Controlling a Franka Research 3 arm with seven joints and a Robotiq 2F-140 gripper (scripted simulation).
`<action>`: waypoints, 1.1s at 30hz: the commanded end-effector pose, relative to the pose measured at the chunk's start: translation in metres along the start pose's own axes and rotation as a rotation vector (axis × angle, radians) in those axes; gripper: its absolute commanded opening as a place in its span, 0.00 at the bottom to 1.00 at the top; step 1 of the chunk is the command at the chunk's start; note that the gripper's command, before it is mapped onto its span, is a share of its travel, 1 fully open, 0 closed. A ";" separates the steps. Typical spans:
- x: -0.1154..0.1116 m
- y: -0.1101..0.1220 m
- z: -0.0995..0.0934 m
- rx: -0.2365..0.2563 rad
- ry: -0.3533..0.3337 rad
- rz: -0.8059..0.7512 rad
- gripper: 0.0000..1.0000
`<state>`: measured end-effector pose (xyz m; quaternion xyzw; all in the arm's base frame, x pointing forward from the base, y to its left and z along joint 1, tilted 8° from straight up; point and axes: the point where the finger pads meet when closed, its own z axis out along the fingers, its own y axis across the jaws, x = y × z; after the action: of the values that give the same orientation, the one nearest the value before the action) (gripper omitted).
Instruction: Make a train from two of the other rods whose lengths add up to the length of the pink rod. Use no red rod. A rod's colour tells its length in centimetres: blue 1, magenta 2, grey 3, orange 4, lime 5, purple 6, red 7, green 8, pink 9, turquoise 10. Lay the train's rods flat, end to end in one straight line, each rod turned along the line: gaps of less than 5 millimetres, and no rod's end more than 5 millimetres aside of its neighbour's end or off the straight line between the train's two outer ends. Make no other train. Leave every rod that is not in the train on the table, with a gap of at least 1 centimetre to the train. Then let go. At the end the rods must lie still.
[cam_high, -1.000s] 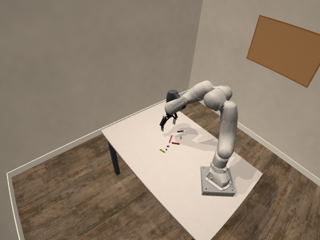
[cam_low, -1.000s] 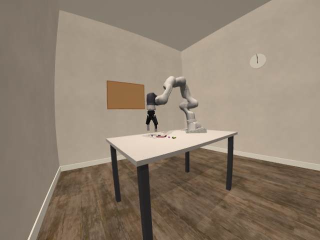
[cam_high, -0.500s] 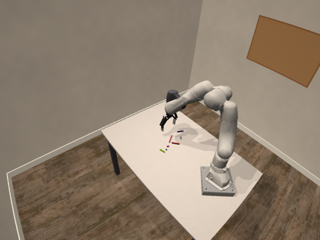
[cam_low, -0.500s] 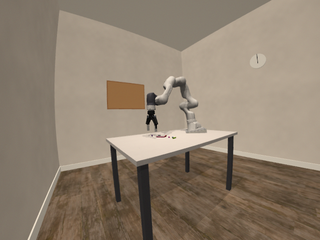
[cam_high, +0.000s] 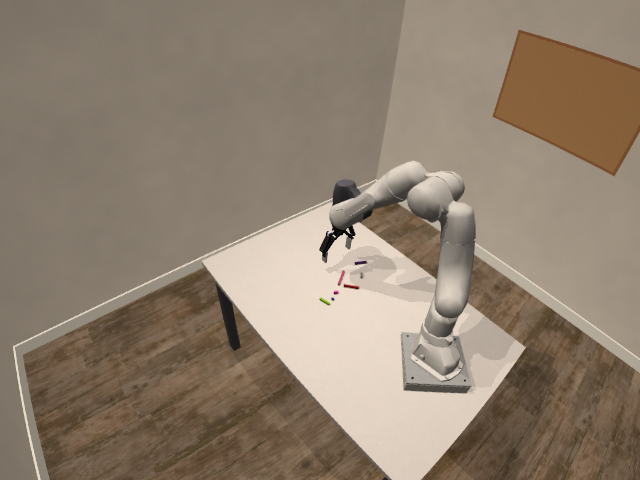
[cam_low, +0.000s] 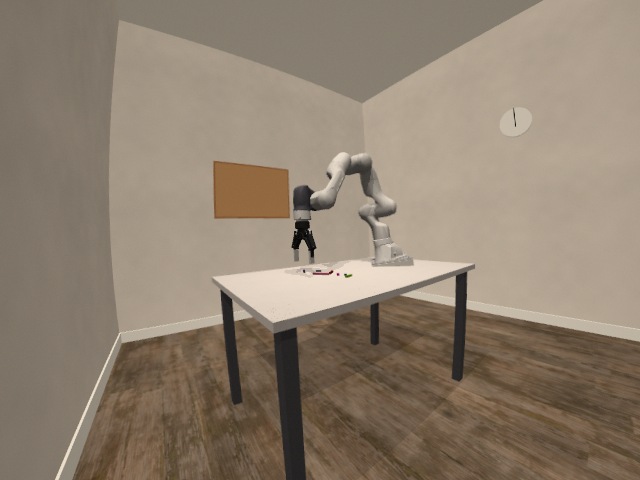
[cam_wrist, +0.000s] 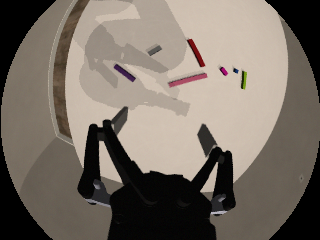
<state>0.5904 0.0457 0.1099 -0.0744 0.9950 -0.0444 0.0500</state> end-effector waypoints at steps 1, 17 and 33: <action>0.003 -0.001 -0.001 0.000 0.001 -0.052 1.00; 0.020 -0.010 -0.006 -0.001 0.001 -0.398 1.00; 0.032 -0.016 -0.009 -0.001 0.001 -0.641 1.00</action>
<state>0.5612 0.0274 0.1167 -0.3125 0.9473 -0.0609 0.0353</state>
